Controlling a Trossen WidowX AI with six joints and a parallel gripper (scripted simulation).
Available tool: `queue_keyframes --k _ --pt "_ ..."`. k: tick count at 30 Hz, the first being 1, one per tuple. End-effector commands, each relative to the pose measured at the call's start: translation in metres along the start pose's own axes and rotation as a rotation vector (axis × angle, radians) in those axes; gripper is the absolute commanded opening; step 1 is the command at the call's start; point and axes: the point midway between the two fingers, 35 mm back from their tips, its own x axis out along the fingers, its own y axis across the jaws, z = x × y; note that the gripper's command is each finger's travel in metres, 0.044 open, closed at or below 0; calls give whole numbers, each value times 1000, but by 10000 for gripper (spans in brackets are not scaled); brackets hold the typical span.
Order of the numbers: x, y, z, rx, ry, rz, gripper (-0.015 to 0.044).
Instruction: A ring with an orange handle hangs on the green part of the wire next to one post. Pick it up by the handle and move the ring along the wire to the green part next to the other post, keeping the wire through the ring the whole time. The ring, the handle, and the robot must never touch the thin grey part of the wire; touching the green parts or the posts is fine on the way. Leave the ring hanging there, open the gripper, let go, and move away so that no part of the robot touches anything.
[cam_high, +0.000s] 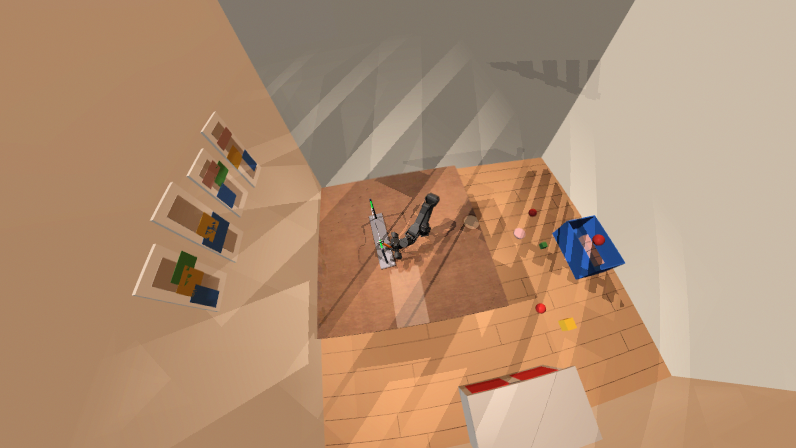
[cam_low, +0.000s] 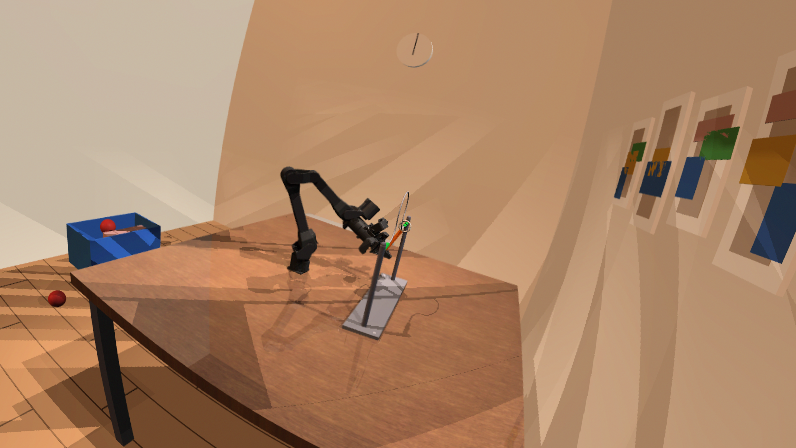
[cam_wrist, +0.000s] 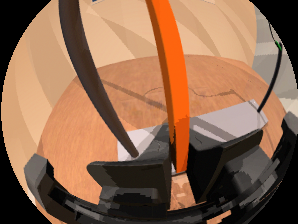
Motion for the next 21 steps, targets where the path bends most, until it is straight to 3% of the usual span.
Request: queue_keyframes --k 1,18,21 --pt "3 0 -6 -1 3 -5 -150" --pt "3 0 -7 -1 3 -5 -150" --pt "3 0 -7 -4 3 -3 -71"
